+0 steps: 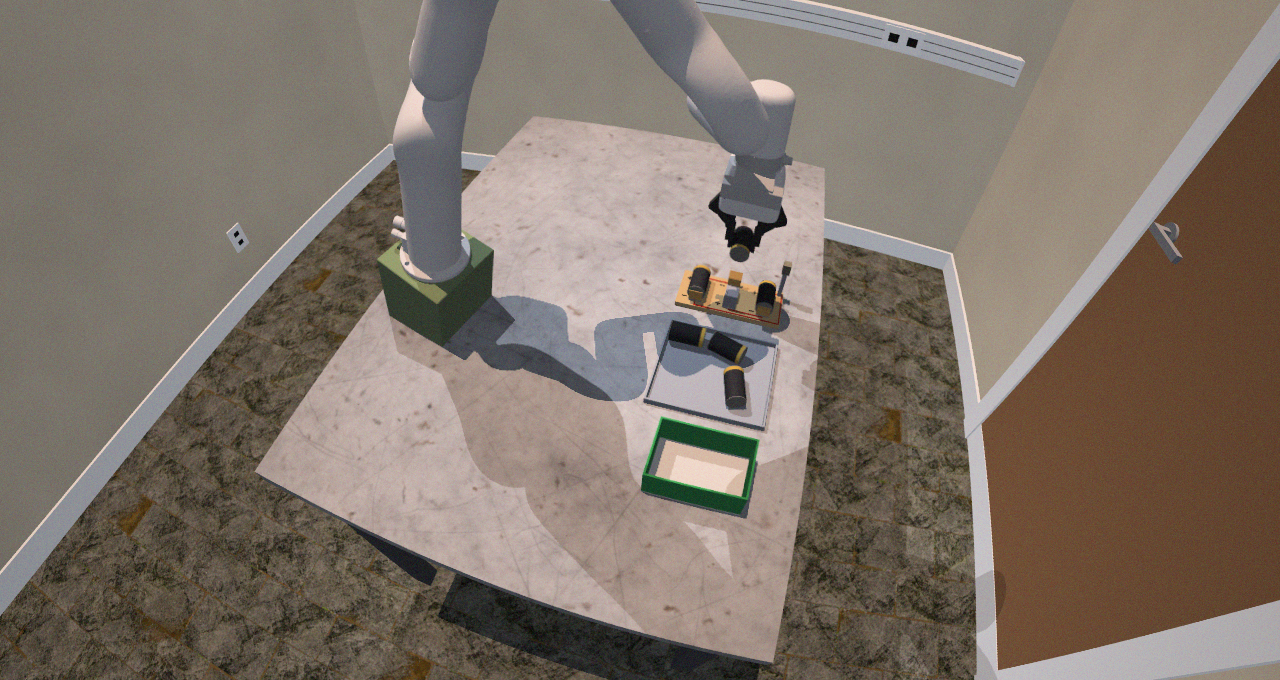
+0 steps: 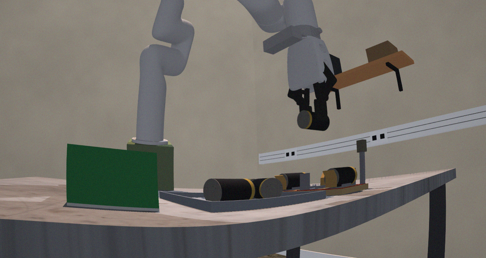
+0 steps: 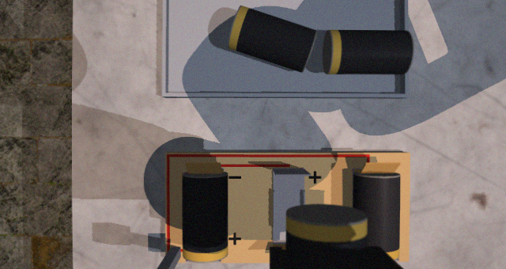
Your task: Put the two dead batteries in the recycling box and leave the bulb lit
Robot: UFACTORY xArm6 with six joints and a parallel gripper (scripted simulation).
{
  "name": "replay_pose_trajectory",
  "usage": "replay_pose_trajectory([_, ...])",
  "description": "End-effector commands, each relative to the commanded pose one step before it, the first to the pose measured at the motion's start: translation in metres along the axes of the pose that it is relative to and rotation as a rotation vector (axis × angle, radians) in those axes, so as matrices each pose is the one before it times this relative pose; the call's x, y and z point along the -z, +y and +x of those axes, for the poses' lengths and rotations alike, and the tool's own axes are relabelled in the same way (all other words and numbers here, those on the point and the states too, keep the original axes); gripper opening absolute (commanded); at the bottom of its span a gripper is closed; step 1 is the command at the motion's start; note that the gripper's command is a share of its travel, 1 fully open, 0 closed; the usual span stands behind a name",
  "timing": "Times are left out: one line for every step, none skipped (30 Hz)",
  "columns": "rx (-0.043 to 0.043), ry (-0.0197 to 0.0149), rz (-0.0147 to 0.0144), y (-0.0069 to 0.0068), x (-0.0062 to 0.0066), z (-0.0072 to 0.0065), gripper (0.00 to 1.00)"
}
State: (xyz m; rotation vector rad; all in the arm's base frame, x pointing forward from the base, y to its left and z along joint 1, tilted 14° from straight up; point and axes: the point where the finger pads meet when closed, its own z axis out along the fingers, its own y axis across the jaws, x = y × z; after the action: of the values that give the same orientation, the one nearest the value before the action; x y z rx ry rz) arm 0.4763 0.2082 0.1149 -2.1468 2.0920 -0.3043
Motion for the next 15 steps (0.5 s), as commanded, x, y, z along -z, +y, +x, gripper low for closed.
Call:
replay_pose_trajectory([-0.00019, -0.00136, 0.00291, -0.00123, -0.02655, -0.0005, 0.28])
replay_pose_trajectory([0.0, 0.0, 0.0, 0.0, -0.01425, 0.0, 0.28])
replay_pose_trajectory([0.0, 0.0, 0.0, 0.0, -0.01256, 0.0, 0.28])
replay_pose_trajectory([0.0, -0.00001, 0.0, 0.00001, -0.00881, 0.0, 0.28])
replay_pose_trajectory([0.0, 0.00001, 0.0, 0.0, -0.00423, 0.0, 0.28])
replay_pose_trajectory([0.0, -0.00001, 0.0, 0.0, -0.00075, 0.0, 0.28])
replay_pose_trajectory([0.0, 0.0, 0.0, 0.0, 0.0, 0.0, 0.28])
replay_pose_trajectory([0.0, 0.0, 0.0, 0.0, 0.0, 0.0, 0.28])
replay_pose_trajectory([0.0, 0.0, 0.0, 0.0, 0.0, 0.0, 0.28])
replay_pose_trajectory([0.0, 0.0, 0.0, 0.0, 0.0, 0.0, 0.28])
replay_pose_trajectory([0.0, 0.0, 0.0, 0.0, 0.0, 0.0, 0.28])
replay_pose_trajectory([0.0, 0.0, 0.0, 0.0, 0.0, 0.0, 0.28])
replay_pose_trajectory([0.0, 0.0, 0.0, 0.0, 0.0, 0.0, 0.28])
replay_pose_trajectory([0.0, 0.0, 0.0, 0.0, 0.0, 0.0, 0.28])
replay_pose_trajectory([0.0, 0.0, 0.0, 0.0, 0.0, 0.0, 0.28])
